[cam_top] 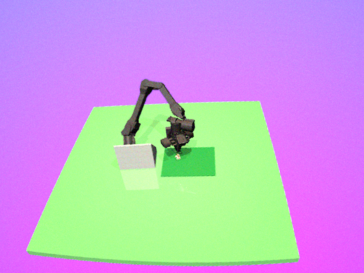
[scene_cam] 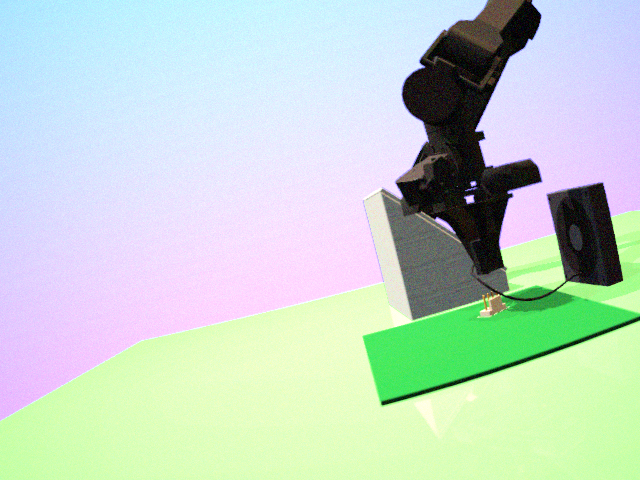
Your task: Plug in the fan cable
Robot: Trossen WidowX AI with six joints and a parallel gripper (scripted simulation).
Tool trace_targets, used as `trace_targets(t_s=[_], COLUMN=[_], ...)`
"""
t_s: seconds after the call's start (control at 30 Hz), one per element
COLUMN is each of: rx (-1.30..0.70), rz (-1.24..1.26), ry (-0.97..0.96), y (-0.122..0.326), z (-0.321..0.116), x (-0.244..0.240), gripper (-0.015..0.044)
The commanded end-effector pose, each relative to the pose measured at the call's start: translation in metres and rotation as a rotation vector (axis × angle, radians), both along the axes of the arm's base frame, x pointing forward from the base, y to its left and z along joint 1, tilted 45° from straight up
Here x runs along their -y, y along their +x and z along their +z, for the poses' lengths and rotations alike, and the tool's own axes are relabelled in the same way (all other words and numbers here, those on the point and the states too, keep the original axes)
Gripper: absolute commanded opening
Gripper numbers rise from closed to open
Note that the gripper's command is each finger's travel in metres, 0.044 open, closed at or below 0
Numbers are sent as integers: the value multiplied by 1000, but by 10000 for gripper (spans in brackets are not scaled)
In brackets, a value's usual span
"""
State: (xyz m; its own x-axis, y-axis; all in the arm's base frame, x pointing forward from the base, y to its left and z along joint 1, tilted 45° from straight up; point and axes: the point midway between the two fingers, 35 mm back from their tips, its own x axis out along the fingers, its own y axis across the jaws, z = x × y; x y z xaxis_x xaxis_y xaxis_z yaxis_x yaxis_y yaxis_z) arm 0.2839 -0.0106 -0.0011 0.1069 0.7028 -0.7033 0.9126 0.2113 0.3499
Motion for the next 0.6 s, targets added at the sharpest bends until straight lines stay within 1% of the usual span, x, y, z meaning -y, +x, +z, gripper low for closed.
trace_targets(t_s=[0.0,0.57], rx=[26,29], rz=[16,19], ry=[-9,-9], y=[-8,-7], z=[-1,-3], x=[-1,3], gripper=[0,0])
